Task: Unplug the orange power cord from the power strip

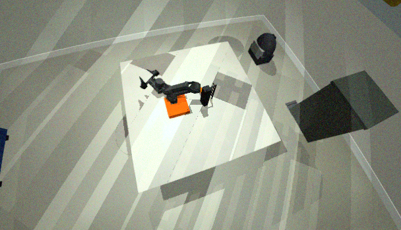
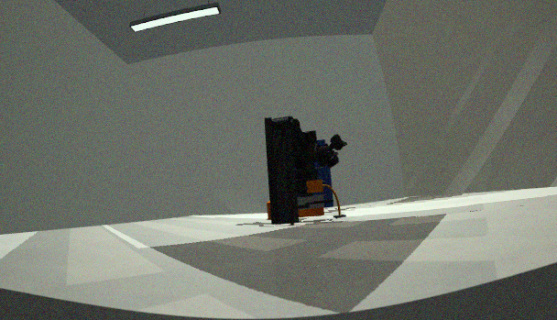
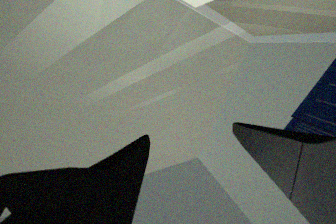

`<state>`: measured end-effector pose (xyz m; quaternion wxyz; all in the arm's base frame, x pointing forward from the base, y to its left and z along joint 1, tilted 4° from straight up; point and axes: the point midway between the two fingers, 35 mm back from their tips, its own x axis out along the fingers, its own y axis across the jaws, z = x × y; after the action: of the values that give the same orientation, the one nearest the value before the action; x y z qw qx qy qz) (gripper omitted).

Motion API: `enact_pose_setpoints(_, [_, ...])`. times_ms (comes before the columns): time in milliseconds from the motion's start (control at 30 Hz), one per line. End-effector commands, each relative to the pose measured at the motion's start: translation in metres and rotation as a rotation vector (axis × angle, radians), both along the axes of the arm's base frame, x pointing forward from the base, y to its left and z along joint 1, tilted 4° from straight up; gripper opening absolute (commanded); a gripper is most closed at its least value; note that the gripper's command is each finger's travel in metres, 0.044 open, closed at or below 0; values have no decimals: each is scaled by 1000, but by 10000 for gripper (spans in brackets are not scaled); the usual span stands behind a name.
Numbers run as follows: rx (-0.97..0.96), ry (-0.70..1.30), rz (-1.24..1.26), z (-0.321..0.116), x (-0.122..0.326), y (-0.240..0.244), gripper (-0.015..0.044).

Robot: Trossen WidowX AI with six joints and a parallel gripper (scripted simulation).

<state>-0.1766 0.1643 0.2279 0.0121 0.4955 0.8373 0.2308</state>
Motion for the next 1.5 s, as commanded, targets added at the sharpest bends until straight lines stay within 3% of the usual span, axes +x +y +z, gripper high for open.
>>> enact_pose_setpoints(0, [4,-14,-8,0,0,2,374])
enact_pose_setpoints(267, [94,-669,-316,-14,36,68,164])
enact_pose_setpoints(533, [29,-1419,-443,-36,106,122,160])
enact_pose_setpoints(733, [-51,-1747,-399,-47,148,137,160])
enact_pose_setpoints(1133, [-245,-2264,-99,-70,238,140,160])
enact_pose_setpoints(1467, [-372,-2508,343,-89,312,115,160])
